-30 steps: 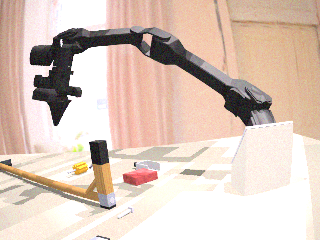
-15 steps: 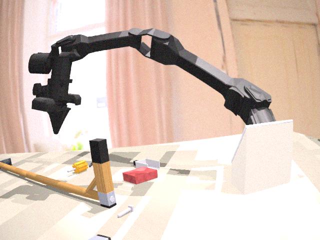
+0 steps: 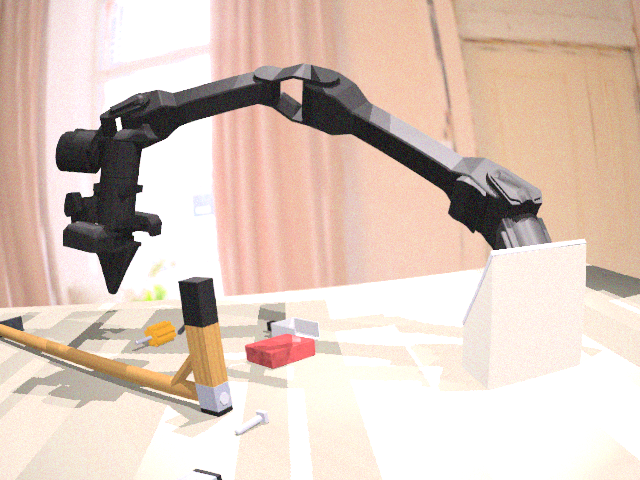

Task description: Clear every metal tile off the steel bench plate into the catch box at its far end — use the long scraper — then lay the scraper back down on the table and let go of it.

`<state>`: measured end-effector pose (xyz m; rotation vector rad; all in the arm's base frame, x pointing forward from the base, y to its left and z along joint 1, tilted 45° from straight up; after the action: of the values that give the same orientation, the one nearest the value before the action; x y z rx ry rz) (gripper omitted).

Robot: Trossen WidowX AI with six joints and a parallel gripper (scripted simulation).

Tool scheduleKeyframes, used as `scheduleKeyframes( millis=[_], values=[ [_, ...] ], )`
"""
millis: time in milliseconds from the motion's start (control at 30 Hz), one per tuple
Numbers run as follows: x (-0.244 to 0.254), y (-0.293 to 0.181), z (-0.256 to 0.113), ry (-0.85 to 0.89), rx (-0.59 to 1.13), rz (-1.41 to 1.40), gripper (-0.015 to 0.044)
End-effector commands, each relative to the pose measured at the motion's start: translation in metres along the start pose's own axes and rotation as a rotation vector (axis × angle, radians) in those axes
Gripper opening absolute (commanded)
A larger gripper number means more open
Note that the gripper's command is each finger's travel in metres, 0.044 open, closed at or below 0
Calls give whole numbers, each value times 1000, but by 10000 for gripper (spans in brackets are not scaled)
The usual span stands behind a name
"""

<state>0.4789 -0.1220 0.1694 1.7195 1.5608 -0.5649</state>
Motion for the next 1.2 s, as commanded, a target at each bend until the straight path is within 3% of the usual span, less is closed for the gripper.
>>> scheduleKeyframes(
  millis=[0, 1167],
  values=[
    [1, -1, 9, 4, -3, -4, 0],
    [2, -24, 84, -6, -7, -6, 0]
  ],
)
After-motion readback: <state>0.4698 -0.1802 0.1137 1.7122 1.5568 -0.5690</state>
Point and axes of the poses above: the point midway between the two fingers, 35 mm back from their tips, its own z axis out along the fingers, its own x axis across the jaws, y = z × x, the point moved 3 cm from there along -z, back along the fingers, and after that the axes turned 15 degrees about -z, right-handed, at the moved point
